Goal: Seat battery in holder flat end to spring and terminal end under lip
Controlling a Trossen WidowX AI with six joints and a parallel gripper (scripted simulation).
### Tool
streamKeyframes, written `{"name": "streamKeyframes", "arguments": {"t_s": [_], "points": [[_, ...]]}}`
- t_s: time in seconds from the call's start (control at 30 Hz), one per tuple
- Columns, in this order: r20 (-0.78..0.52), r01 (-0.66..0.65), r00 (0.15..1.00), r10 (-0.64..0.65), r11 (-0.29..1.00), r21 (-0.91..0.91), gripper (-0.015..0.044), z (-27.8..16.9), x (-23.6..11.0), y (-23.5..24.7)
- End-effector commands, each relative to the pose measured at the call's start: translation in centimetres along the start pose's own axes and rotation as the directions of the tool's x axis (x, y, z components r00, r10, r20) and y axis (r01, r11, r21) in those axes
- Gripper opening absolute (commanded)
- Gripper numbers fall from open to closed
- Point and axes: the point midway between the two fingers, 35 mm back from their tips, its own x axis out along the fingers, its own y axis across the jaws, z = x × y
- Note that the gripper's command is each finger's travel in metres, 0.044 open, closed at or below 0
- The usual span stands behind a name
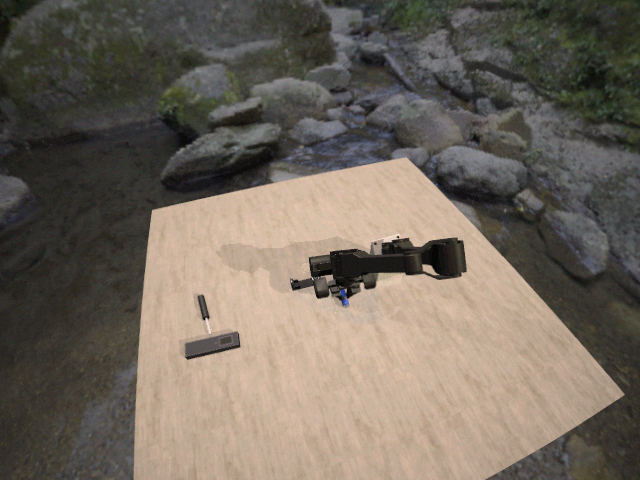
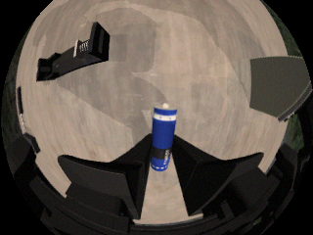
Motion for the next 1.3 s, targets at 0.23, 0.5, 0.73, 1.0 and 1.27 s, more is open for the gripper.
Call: {"name": "streamKeyframes", "arguments": {"t_s": [0.23,0.5,0.73,1.0,1.27], "points": [[0.002,-0.001,1.0,0.001,1.0,0.004,0.0065,0.1,-1.4,0.1],[0.001,0.0,1.0,0.0,1.0,0.004,0.0065,0.1,-5.0,0.0],[0.004,-0.001,1.0,0.002,0.972,-0.234,0.0065,0.8,-5.6,1.8],[0.006,0.0,1.0,0.004,0.831,-0.556,0.0065,2.2,-6.4,4.4],[0.008,0.003,1.0,0.005,0.587,-0.81,0.0065,4.0,-7.0,6.8]]}}
